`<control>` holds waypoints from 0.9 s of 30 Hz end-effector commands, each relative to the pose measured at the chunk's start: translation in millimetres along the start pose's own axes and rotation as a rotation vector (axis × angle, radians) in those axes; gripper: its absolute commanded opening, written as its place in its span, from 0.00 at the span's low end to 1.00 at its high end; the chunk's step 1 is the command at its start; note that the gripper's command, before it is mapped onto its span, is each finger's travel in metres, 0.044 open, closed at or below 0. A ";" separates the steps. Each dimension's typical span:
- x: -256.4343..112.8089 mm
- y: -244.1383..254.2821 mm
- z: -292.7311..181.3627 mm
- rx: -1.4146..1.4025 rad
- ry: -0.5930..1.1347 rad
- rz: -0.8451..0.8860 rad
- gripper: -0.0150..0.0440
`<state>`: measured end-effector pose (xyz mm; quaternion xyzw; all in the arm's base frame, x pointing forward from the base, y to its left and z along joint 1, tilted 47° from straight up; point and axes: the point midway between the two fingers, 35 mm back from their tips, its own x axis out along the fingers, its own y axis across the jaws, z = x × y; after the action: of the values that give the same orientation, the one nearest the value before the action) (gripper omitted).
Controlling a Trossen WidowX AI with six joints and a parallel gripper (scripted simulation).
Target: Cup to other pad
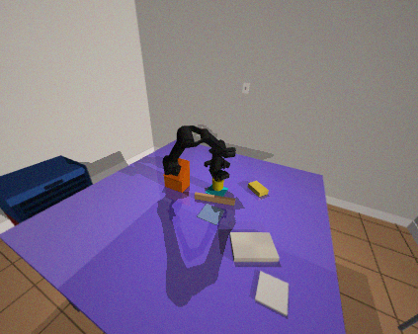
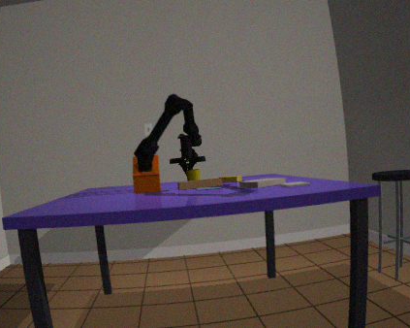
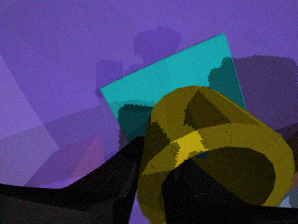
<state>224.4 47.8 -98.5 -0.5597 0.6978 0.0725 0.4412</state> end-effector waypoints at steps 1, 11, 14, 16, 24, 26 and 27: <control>9.5 2.4 -2.6 -0.011 0.014 -0.003 0.25; 10.1 1.3 -1.6 -0.002 0.005 0.001 0.25; 10.1 1.3 -1.6 -0.002 0.005 0.001 0.25; 10.1 1.3 -1.6 -0.002 0.005 0.001 0.25; 10.1 1.3 -1.6 -0.002 0.005 0.001 0.39; 10.1 1.3 -1.6 -0.002 0.005 0.001 0.48; 10.1 1.3 -1.6 -0.002 0.005 0.001 0.50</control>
<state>222.3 40.0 -105.3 -0.5601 0.6992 0.0722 0.4385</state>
